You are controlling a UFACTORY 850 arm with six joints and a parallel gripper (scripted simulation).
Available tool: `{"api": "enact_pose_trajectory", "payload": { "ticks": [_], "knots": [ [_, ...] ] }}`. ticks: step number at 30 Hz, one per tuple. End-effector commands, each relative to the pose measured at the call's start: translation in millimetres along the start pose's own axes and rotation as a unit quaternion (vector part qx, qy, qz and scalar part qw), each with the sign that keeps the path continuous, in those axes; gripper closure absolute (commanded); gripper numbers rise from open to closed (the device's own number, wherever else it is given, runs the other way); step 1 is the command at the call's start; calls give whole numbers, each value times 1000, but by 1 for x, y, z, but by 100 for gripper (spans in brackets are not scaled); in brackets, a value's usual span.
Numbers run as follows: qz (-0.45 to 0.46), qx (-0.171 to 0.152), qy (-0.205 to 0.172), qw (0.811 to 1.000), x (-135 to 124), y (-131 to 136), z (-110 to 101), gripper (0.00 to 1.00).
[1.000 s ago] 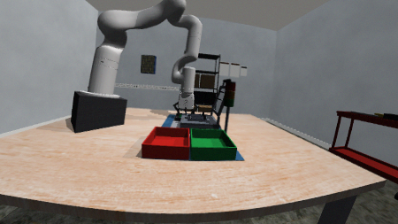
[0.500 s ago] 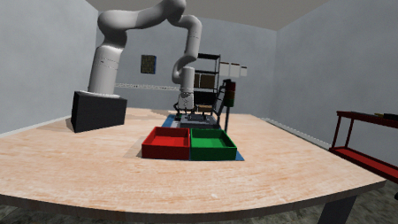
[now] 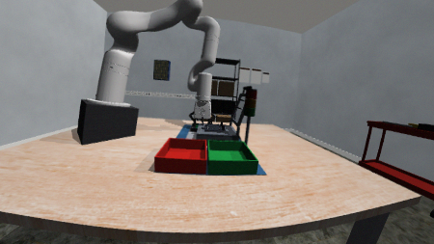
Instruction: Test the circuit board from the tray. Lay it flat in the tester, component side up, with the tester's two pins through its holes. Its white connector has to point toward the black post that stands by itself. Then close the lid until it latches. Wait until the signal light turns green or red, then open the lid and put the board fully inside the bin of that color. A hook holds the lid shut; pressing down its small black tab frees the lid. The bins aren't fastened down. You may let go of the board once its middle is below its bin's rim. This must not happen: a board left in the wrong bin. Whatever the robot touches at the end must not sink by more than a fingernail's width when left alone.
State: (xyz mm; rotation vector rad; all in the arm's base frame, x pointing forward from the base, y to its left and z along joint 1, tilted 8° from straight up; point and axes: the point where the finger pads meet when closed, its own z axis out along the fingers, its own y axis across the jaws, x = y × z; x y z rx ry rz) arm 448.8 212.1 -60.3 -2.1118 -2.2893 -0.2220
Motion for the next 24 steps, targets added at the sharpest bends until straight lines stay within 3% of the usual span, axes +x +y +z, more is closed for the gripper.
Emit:
{"api": "enact_pose_trajectory", "payload": {
  "ticks": [1, 24],
  "knots": [
    [0, -1, 0, 1000, 0, 1, 0, 18],
    [0, -1, 0, 1000, 0, 1, 0, 21]
  ]
}}
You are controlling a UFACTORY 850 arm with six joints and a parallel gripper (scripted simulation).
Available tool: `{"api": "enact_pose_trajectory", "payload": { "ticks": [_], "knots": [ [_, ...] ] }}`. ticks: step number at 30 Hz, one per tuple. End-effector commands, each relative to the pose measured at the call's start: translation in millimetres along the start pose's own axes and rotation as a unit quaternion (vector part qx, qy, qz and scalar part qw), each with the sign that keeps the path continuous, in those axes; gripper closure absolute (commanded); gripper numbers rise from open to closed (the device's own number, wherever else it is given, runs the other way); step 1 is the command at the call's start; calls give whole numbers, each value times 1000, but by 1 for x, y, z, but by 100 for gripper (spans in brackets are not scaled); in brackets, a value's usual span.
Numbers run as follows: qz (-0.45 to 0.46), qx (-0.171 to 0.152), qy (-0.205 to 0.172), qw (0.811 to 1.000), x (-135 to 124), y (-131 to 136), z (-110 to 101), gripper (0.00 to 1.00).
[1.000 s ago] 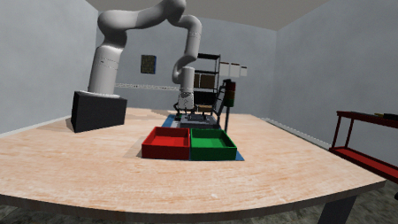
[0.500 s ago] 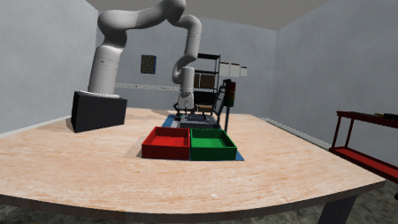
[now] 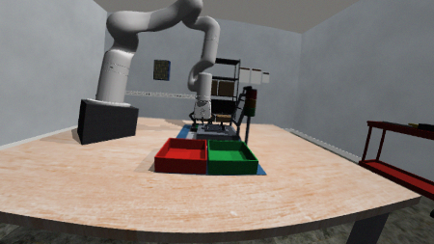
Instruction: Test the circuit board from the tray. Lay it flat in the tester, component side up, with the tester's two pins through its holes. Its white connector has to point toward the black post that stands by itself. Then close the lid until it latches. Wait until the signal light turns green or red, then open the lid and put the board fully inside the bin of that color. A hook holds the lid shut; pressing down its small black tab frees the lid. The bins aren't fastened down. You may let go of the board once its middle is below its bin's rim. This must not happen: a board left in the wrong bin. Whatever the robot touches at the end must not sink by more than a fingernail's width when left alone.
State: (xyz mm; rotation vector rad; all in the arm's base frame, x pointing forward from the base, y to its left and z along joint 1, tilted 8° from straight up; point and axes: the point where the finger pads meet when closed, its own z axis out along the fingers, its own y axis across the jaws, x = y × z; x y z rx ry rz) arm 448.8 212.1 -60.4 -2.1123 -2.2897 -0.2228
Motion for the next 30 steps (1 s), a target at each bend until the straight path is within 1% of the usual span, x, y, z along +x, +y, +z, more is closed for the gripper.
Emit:
{"api": "enact_pose_trajectory", "payload": {
  "ticks": [1, 19, 30],
  "knots": [
    [0, -1, 0, 1000, 0, 1, 0, 21],
    [0, -1, 0, 1000, 0, 1, -1, 21],
    [0, -1, 0, 1000, 0, 1, -15, 21]
  ]
}}
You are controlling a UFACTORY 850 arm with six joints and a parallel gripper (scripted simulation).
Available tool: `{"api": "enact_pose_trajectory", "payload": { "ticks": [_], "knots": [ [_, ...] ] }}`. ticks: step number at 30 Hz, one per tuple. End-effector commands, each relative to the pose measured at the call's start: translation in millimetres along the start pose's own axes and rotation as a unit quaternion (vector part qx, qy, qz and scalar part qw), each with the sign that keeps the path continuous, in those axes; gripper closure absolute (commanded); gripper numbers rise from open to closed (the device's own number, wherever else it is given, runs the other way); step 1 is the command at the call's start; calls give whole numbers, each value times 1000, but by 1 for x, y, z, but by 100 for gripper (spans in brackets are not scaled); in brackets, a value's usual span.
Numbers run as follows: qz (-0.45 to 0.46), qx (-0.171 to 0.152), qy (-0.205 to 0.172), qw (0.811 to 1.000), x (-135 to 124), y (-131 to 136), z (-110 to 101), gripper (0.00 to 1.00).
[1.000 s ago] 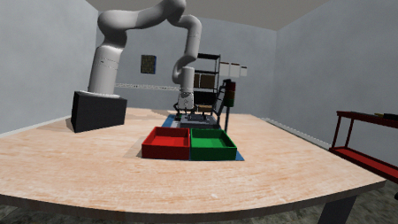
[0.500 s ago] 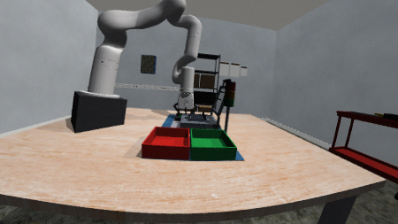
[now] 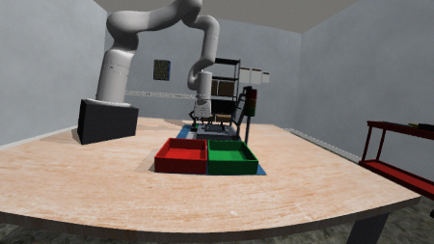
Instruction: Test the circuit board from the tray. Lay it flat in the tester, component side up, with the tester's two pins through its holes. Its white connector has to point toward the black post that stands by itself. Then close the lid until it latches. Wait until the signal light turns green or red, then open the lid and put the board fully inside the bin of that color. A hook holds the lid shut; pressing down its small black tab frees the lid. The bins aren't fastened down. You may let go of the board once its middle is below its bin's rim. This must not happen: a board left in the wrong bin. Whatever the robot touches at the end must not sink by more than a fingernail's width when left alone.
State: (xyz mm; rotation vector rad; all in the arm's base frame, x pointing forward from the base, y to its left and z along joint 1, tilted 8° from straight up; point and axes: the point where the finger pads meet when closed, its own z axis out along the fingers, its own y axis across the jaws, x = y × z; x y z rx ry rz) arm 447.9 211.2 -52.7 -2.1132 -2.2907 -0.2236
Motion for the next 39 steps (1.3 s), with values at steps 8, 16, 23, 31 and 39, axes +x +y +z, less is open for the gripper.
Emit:
{"api": "enact_pose_trajectory", "payload": {
  "ticks": [8, 16, 23, 31, 39],
  "knots": [
    [0, 0, 1, 1000, 0, 1, -15, 21],
    [0, 0, 1, 1000, 0, 1, -22, 21],
    [0, 0, 1, 1000, 0, 1, -23, 21],
    [0, 0, 1, 1000, 0, 1, -24, 21],
    [0, 0, 1, 1000, 0, 1, -34, 21]
  ]
}}
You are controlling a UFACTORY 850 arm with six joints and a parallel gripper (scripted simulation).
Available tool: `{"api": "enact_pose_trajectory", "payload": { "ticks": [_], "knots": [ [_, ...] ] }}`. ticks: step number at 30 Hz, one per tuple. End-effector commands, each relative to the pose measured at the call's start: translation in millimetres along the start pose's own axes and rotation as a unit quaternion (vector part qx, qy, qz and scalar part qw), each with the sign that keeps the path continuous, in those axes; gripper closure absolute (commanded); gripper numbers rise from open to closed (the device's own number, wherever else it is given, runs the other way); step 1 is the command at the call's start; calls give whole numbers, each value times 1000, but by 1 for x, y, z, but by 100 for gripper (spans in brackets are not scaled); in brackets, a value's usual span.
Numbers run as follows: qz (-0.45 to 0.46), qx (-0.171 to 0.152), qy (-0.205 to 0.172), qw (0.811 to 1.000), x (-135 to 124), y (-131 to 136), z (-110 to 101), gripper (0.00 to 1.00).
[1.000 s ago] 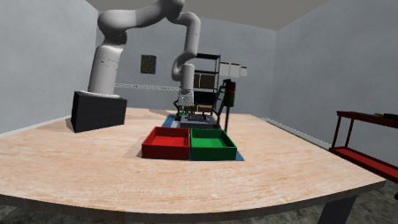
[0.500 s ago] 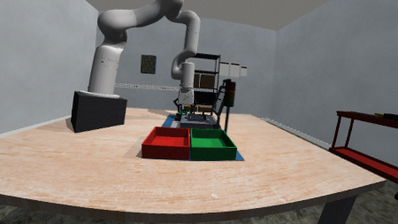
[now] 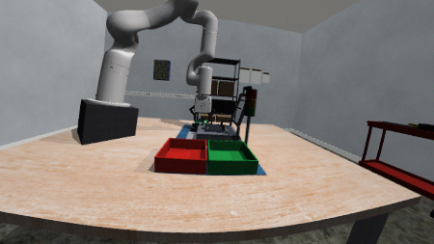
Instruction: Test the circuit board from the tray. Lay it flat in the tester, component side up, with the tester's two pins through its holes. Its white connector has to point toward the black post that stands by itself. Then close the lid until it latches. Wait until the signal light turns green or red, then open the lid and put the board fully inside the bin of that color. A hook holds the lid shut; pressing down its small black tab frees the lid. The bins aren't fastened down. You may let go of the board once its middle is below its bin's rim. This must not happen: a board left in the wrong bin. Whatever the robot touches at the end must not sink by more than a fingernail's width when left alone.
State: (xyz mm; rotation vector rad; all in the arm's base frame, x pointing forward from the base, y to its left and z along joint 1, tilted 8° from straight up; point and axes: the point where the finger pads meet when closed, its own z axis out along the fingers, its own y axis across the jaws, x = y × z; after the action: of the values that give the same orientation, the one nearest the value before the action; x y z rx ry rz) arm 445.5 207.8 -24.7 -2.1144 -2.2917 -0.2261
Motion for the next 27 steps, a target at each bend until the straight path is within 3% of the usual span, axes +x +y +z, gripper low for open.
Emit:
{"api": "enact_pose_trajectory", "payload": {
  "ticks": [1, 27],
  "knots": [
    [0, 1, 1, 1000, 0, 1, -5, 21],
    [0, 1, 1, 1000, 0, 1, -52, 21]
  ]
}}
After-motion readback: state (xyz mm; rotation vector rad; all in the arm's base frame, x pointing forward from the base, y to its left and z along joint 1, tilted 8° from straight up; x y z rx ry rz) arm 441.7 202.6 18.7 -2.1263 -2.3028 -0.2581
